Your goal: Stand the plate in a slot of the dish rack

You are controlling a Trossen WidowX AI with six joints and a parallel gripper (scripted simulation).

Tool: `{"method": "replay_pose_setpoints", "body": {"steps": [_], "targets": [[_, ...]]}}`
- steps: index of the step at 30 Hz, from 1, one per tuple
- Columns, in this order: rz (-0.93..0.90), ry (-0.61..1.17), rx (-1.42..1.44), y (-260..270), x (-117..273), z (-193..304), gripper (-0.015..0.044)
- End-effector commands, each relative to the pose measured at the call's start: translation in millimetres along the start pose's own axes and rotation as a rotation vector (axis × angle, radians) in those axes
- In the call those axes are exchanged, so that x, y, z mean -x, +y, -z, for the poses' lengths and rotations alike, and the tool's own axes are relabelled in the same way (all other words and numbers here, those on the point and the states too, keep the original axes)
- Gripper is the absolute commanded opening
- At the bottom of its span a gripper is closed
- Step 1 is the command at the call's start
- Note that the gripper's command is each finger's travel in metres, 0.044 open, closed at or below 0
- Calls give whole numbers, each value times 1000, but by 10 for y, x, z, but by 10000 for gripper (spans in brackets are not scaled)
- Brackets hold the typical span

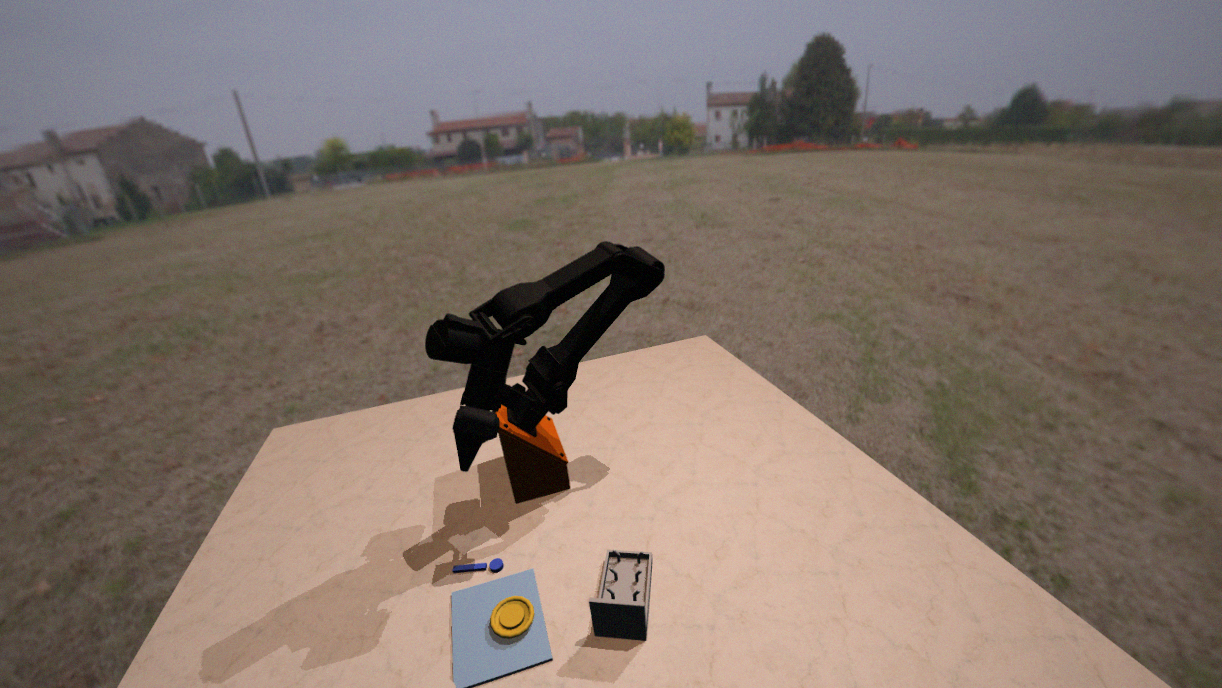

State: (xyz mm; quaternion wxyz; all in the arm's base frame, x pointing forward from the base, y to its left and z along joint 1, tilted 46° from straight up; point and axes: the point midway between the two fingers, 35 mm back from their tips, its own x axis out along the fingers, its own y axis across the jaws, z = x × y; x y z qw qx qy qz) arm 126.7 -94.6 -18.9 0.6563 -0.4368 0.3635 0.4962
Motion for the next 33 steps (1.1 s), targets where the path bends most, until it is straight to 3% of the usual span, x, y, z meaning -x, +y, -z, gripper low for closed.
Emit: {"method": "replay_pose_setpoints", "body": {"steps": [1, 33], "targets": [[0, -1, -2, -3, 1, 1, 400], [-258, -194, -827, -1178, 15, -40, 400]]}}
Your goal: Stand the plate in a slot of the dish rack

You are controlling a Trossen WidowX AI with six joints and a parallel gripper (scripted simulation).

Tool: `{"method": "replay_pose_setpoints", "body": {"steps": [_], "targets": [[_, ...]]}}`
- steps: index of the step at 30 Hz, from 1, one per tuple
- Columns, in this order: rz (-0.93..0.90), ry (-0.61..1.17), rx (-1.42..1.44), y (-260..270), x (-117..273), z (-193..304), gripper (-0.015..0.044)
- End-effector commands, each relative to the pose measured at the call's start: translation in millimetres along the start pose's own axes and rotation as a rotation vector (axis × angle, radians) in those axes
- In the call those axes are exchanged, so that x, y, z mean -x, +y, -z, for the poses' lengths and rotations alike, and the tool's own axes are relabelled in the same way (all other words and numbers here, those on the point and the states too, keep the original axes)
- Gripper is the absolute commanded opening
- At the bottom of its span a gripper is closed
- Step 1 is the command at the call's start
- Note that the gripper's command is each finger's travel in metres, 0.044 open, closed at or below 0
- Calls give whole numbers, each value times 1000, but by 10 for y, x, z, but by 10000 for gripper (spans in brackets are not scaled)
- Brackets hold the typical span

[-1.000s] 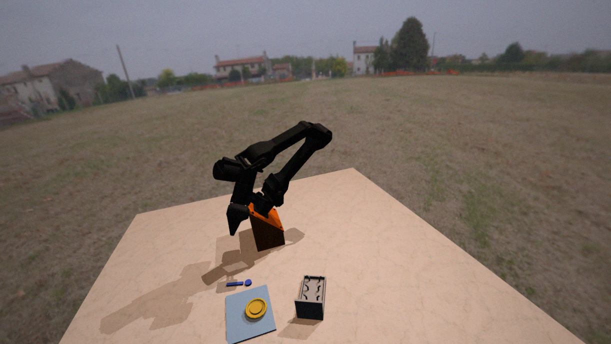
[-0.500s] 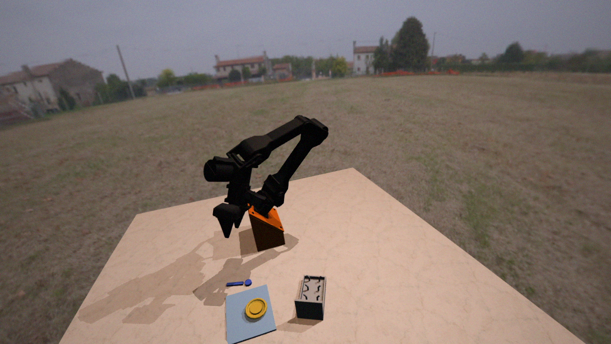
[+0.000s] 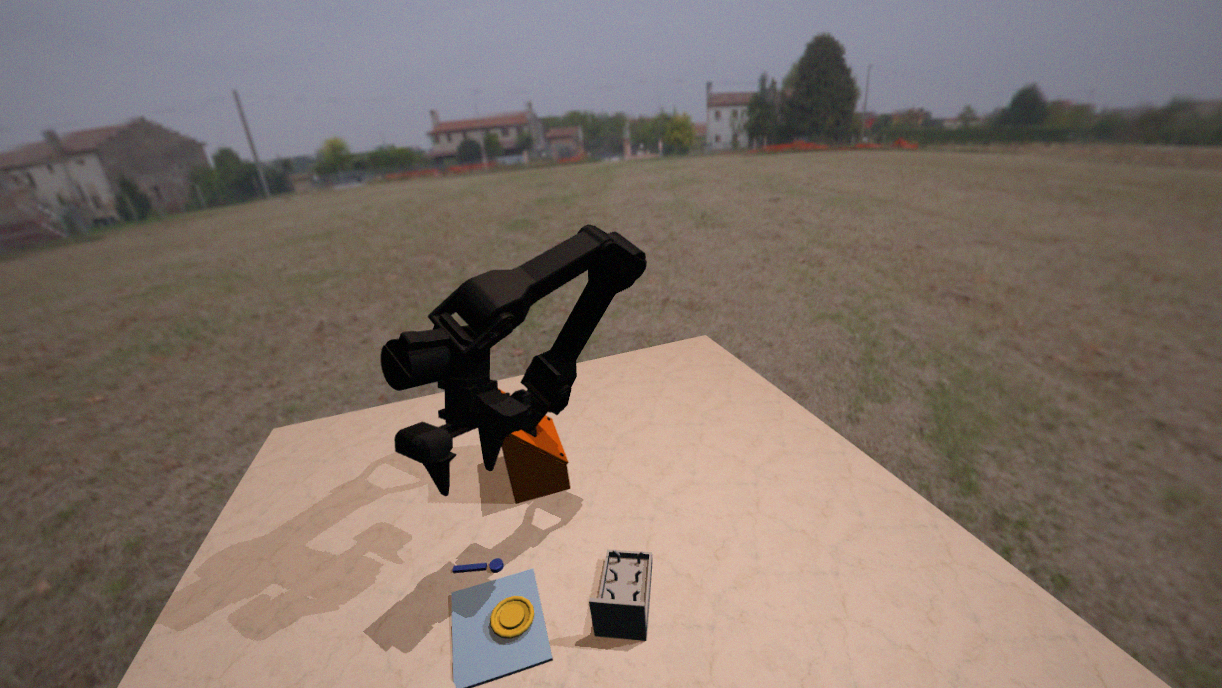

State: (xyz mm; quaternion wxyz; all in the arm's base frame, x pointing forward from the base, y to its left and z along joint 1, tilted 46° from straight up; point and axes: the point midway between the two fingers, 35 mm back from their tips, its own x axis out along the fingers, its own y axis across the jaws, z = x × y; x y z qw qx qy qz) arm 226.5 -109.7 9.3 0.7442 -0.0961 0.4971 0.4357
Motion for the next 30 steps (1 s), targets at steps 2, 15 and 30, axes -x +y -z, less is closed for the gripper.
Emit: {"method": "replay_pose_setpoints", "body": {"steps": [2, 15, 30], "targets": [[-71, -9, -173, -132, -54, -176, 400], [-215, 36, -576, -392, -222, -609, 400], [-269, 77, -747, -468, -362, -797, 400]]}}
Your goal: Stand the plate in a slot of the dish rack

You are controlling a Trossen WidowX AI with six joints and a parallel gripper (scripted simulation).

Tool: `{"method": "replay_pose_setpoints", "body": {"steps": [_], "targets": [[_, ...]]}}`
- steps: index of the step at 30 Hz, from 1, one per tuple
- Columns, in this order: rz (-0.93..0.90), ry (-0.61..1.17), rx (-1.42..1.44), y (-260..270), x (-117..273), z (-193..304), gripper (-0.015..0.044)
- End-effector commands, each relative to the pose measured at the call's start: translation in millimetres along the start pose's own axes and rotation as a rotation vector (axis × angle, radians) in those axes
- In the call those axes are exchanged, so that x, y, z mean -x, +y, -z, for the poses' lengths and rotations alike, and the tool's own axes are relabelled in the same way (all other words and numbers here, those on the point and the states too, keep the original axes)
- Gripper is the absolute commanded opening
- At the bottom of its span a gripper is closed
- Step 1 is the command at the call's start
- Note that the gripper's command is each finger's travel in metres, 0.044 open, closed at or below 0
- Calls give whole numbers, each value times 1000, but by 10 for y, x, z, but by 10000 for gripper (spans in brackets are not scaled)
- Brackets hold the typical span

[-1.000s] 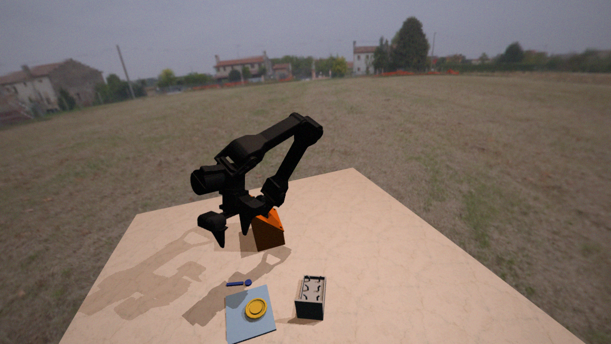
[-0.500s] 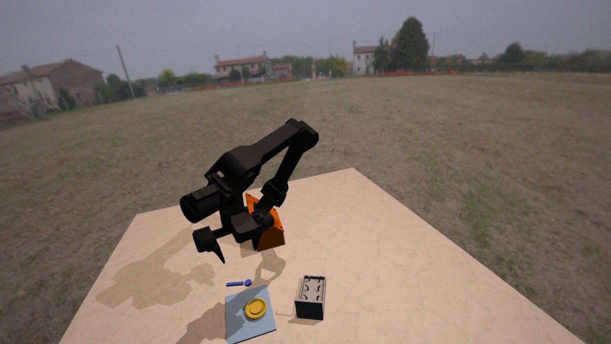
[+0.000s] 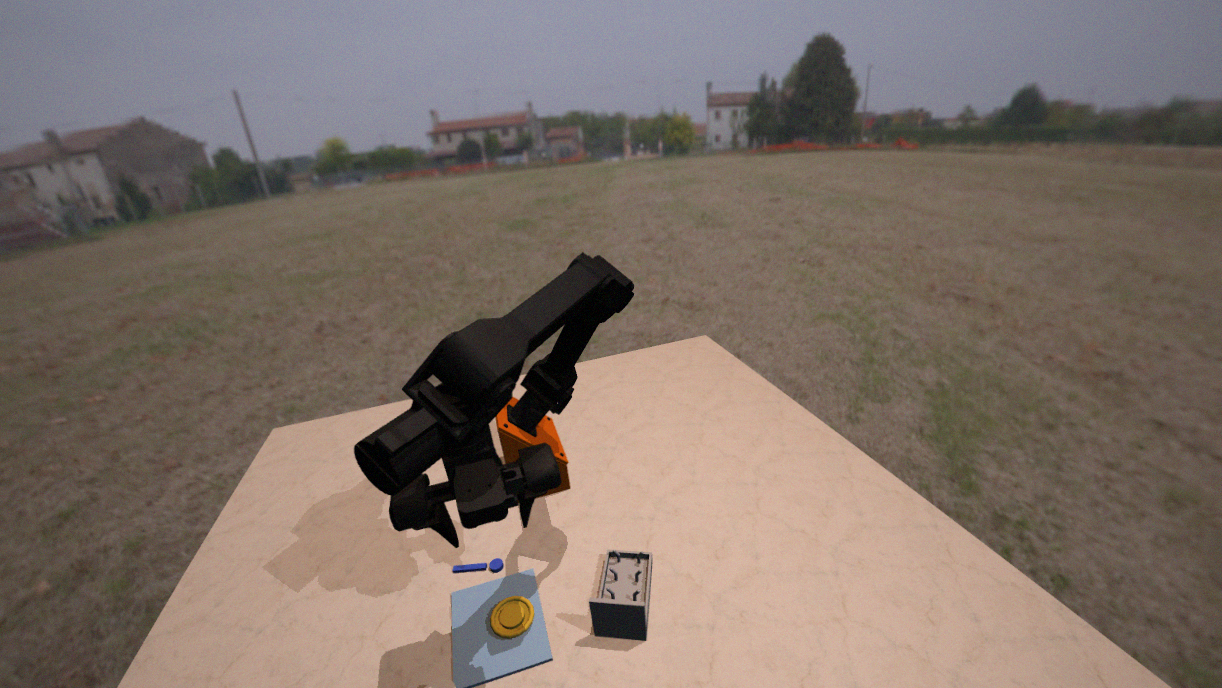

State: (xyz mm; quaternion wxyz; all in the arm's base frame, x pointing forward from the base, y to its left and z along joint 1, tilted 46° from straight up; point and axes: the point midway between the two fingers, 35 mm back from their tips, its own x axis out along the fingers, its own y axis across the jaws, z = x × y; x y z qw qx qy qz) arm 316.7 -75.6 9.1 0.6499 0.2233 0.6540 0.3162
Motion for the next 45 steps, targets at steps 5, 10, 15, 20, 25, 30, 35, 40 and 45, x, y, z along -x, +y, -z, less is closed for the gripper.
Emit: {"method": "replay_pose_setpoints", "body": {"steps": [5, 10, 15, 20, 25, 30, 35, 40, 45], "targets": [[-10, 3, -16, -24, -866, -42, 400], [-15, 4, -15, -12, -1156, -4, 400], [-15, 4, -15, -64, -1159, -20, 400], [-15, 4, -15, -64, -1229, -25, 400], [-15, 3, -15, -62, -1310, -29, 400], [-15, 3, -15, -59, -1392, -31, 400], [-15, 4, -15, -54, -1473, -32, 400], [-16, 3, -15, -45, -1556, -30, 400], [-17, 3, -15, -35, -1639, -27, 400]]}}
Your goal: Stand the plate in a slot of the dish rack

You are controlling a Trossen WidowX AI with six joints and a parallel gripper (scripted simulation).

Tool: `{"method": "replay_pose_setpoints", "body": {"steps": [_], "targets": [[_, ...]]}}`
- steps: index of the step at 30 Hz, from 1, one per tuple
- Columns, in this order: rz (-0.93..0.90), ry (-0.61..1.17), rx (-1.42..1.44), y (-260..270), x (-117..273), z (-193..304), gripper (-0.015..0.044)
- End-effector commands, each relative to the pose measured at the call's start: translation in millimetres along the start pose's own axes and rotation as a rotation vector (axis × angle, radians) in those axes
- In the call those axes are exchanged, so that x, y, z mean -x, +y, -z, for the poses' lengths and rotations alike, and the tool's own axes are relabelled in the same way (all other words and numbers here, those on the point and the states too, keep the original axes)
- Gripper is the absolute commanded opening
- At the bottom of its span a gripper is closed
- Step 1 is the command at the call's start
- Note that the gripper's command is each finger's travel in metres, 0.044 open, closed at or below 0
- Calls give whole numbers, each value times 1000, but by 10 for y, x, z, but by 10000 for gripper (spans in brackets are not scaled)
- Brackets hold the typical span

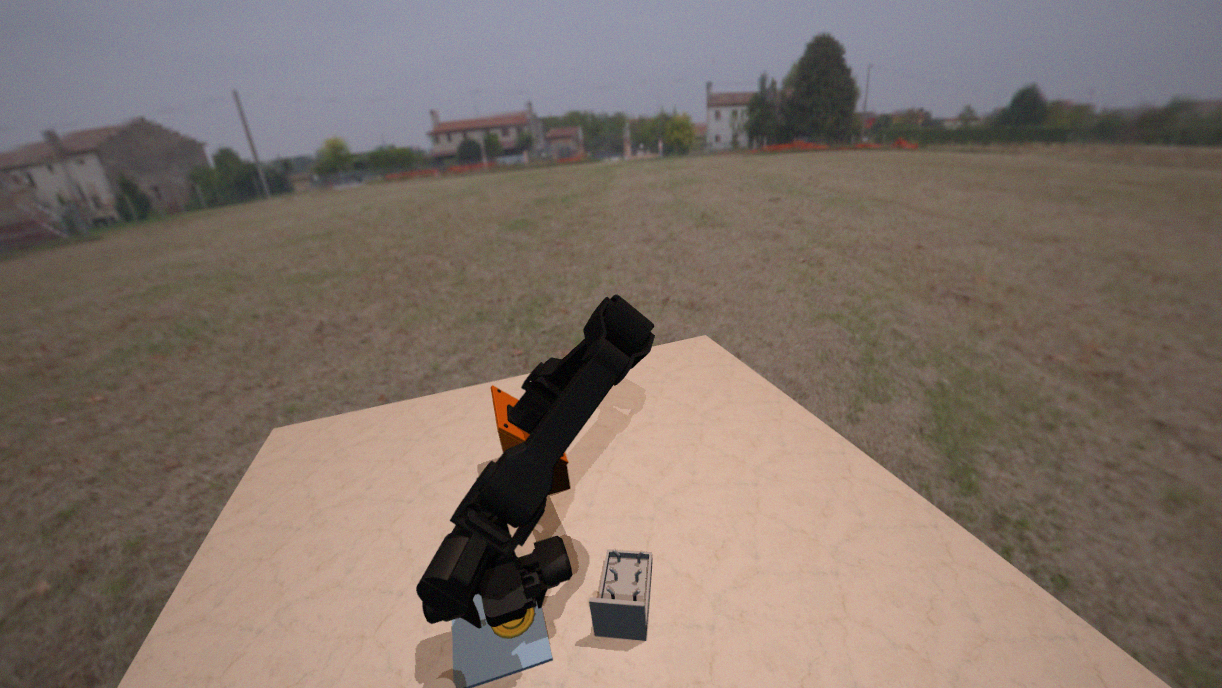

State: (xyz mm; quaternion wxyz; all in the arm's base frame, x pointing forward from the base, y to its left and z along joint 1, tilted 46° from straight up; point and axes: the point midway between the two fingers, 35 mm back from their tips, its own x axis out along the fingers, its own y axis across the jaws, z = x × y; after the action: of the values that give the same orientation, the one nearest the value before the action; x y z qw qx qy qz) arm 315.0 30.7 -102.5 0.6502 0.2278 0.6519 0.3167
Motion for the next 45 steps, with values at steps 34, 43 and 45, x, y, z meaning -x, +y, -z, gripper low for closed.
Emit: {"method": "replay_pose_setpoints", "body": {"steps": [34, 43, 45], "targets": [[-11, 9, -12, 21, -211, 45, 216], [3, 7, -13, -49, 309, -63, 0], [5, 5, -13, -61, 432, -78, 0]]}}
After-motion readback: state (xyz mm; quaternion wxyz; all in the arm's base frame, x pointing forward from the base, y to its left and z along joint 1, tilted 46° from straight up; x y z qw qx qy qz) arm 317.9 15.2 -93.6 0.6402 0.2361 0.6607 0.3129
